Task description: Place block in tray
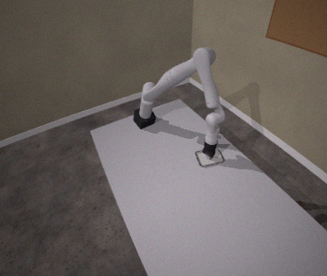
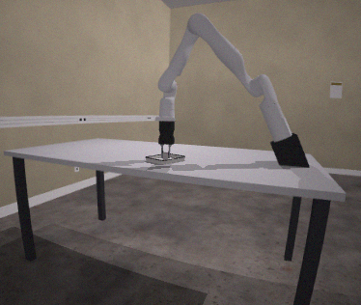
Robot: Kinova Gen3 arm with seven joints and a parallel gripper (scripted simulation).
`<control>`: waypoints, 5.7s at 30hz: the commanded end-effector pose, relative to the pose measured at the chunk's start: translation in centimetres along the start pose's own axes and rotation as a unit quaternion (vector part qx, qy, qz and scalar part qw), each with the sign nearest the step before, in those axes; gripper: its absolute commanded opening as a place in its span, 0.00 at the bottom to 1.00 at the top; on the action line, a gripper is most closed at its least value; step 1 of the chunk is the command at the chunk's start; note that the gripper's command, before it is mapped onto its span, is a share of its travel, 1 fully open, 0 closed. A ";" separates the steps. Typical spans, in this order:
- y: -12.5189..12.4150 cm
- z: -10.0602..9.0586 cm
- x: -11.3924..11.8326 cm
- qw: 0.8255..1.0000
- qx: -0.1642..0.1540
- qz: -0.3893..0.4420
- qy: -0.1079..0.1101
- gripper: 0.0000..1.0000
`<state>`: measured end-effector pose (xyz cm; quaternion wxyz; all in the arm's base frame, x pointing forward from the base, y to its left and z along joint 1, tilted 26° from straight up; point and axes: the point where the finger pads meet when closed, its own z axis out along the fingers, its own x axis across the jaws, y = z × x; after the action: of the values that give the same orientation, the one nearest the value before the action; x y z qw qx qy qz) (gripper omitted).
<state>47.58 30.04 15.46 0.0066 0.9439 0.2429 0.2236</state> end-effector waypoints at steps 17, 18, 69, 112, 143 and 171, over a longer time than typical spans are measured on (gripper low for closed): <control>0.0 0.2 0.1 1.000 0.000 0.000 0.001 0.00; 0.0 0.2 0.1 1.000 0.000 0.000 0.001 0.00; 0.0 0.5 0.1 1.000 0.000 0.000 0.001 0.86; 0.0 -3.6 0.0 1.000 0.000 0.000 0.001 0.86; 0.2 -5.3 -4.4 1.000 0.001 -0.002 -0.001 0.86; 1.1 -5.5 -18.4 1.000 0.000 -0.002 0.000 0.86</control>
<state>31.32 20.04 12.78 0.0078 0.9436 0.2444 0.2231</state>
